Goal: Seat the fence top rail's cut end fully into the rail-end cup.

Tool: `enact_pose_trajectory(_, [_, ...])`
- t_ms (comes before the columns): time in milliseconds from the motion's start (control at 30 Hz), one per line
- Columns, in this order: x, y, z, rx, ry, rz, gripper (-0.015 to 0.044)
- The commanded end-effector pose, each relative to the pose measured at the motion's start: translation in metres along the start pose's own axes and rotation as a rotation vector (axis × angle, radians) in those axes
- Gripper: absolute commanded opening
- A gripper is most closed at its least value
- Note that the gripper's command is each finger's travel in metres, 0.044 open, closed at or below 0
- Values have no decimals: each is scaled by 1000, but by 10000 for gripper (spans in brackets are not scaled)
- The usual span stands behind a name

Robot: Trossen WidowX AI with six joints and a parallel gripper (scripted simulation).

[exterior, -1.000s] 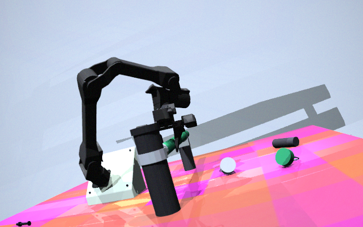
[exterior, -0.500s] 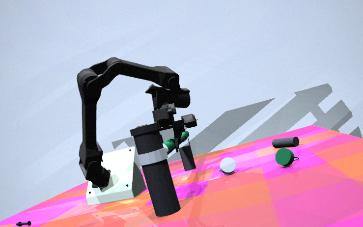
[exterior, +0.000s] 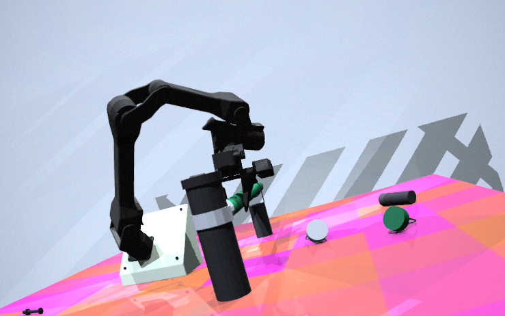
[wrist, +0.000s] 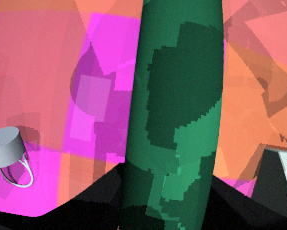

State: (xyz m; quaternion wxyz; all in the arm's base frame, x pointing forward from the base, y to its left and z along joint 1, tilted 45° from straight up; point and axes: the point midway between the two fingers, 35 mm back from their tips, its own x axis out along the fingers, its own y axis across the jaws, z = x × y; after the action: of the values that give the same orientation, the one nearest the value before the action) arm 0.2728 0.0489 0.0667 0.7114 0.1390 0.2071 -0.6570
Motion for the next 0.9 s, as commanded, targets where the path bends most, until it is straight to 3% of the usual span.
enact_pose_trajectory(0, [-1,0,4,0,-8,7,0])
enact_pose_trajectory(867, [0,1,2,-2,-3,1,0])
